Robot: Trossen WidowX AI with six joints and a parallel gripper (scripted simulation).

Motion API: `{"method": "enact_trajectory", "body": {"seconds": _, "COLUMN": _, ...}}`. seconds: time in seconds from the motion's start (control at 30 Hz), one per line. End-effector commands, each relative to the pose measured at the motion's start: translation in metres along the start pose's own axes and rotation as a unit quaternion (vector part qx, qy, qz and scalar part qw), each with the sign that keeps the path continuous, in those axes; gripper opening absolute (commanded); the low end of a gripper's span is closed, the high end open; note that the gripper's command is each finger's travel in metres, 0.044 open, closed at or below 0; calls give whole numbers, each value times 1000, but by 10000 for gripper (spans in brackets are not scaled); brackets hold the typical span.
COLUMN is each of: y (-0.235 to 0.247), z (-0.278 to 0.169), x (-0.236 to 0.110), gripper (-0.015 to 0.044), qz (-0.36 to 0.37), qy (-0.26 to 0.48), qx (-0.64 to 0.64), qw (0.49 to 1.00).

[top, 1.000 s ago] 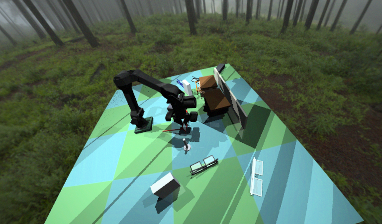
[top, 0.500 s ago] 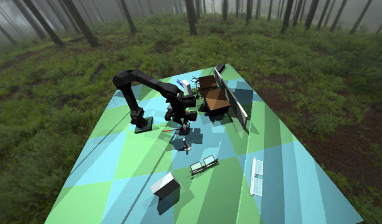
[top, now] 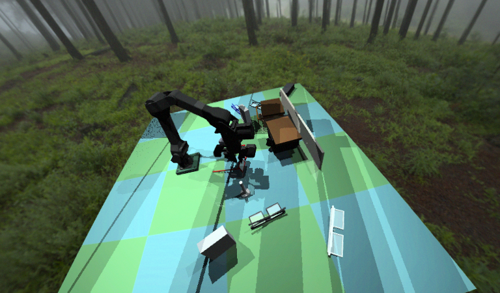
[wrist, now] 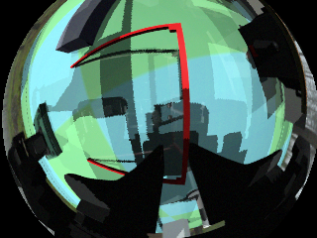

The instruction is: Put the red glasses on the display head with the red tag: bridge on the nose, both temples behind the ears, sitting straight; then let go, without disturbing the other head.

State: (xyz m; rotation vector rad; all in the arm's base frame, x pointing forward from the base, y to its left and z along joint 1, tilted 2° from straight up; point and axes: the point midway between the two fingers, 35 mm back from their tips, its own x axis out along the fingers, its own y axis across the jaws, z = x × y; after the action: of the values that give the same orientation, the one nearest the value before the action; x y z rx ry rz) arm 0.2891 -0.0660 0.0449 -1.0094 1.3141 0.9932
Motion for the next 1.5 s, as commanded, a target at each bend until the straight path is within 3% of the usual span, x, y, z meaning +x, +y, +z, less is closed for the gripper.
{"method": "enact_trajectory", "body": {"seconds": 0.0, "y": 5, "z": 0, "x": 2, "gripper": 107, "qz": 7, "qy": -1, "qx": -2, "qw": 1000}}
{"method": "enact_trajectory", "body": {"seconds": 0.3, "y": 5, "z": 0, "x": 0, "gripper": 107, "qz": 7, "qy": -1, "qx": -2, "qw": 1000}}
{"method": "enact_trajectory", "body": {"seconds": 0.53, "y": -7, "z": 0, "x": -45, "gripper": 107, "qz": 6, "qy": -1, "qx": -2, "qw": 1000}}
{"method": "enact_trajectory", "body": {"seconds": 0.67, "y": -7, "z": 0, "x": -47, "gripper": 107, "qz": 6, "qy": -1, "qx": -2, "qw": 1000}}
{"method": "enact_trajectory", "body": {"seconds": 0.8, "y": -7, "z": 0, "x": -41, "gripper": 200, "qz": 2, "qy": 0, "qx": 1, "qw": 1000}}
{"method": "enact_trajectory", "body": {"seconds": 1.13, "y": 2, "z": -2, "x": -46, "gripper": 200, "qz": 7, "qy": -1, "qx": 5, "qw": 1000}}
{"method": "enact_trajectory", "body": {"seconds": 1.23, "y": 2, "z": -2, "x": -46, "gripper": 140, "qz": 7, "qy": -1, "qx": 5, "qw": 1000}}
{"method": "enact_trajectory", "body": {"seconds": 1.47, "y": 2, "z": -2, "x": -46, "gripper": 140, "qz": 7, "qy": -1, "qx": 5, "qw": 1000}}
